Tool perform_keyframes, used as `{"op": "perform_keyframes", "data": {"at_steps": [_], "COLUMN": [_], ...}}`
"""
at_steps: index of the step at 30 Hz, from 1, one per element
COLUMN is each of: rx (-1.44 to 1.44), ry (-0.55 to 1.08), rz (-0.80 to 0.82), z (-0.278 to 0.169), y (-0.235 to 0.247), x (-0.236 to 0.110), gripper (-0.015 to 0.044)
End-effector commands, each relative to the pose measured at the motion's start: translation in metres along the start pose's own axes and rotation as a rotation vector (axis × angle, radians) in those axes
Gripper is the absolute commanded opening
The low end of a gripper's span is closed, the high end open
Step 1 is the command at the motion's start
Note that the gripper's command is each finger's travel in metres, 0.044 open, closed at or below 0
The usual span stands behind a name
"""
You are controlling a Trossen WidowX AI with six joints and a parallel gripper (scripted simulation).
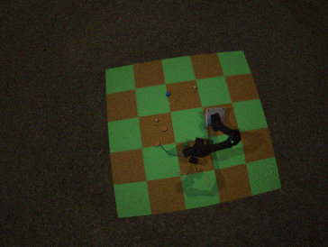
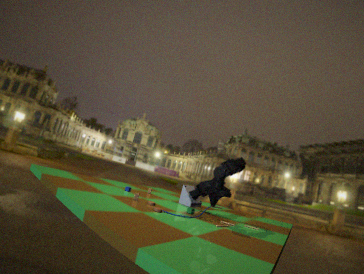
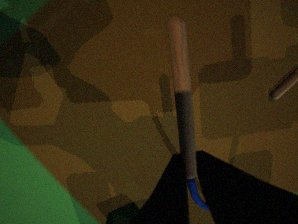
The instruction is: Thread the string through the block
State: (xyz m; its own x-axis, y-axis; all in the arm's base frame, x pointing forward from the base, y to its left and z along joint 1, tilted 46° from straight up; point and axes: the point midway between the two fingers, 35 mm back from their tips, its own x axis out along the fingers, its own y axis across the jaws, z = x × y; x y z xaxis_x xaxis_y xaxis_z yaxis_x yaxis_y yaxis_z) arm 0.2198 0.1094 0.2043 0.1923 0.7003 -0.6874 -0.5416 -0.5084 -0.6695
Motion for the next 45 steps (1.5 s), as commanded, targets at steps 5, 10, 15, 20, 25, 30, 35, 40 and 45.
{"op": "perform_keyframes", "data": {"at_steps": [5, 10, 15, 20, 25, 30, 35, 40, 45], "rx": [0.258, 0.433, 0.609, 0.785, 0.961, 1.137, 1.313, 1.488, 1.664], "ry": [-0.001, -0.001, -0.001, -0.001, -0.001, -0.001, -0.001, -0.002, -0.002], "rz": [-0.001, -0.001, -0.001, -0.001, -0.002, -0.002, -0.003, -0.003, -0.003], "z": [-0.005, -0.008, -0.011, -0.014, -0.018, -0.021, -0.025, -0.028, -0.031], "y": [-0.006, -0.010, -0.013, -0.017, -0.020, -0.024, -0.027, -0.030, -0.034], "x": [-0.001, -0.002, -0.002, -0.002, -0.003, -0.003, -0.003, -0.004, -0.004], "gripper": [0.0000, 0.0000, 0.0000, 0.0000, 0.0000, 0.0000, 0.0000, 0.0000, 0.0000]}}
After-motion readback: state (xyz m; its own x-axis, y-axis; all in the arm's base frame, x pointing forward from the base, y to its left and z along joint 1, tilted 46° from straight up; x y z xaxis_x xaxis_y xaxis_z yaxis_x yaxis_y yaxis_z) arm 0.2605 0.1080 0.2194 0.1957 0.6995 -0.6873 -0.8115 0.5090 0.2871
